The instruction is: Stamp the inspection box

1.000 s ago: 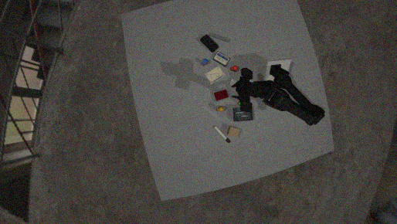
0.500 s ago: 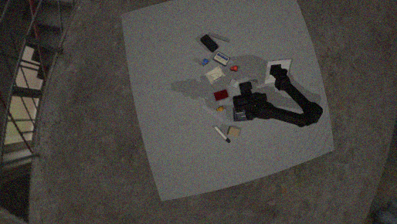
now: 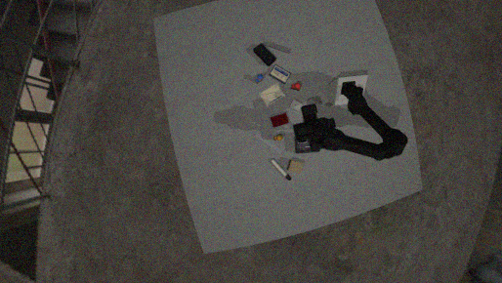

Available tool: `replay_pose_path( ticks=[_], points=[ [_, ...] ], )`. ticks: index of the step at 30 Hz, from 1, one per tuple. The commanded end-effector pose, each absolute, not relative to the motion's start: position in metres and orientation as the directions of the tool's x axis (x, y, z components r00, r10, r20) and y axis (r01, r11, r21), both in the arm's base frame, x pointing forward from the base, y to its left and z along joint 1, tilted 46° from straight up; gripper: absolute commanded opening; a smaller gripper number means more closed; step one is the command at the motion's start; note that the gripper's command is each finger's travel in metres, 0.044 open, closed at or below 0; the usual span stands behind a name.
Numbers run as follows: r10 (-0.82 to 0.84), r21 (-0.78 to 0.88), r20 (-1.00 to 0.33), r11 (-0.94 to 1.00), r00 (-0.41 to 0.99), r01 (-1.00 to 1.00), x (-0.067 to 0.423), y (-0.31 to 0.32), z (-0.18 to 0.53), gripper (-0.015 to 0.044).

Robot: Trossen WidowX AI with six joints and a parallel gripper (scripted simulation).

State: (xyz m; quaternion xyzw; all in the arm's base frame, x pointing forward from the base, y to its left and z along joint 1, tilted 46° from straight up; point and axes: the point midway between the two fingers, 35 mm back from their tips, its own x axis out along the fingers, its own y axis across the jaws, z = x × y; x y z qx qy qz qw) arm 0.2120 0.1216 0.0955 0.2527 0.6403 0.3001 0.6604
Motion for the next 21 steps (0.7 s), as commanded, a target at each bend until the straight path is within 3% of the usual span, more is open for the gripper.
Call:
replay_pose_path(
  ticks=[1, 21],
  points=[
    [0.717, 0.716, -0.697, 0.695, -0.003, -0.068, 0.212, 0.125, 0.09, 0.0217],
    [0.718, 0.717, -0.696, 0.694, -0.002, -0.068, 0.211, 0.15, 0.068, 0.0217]
  ],
)
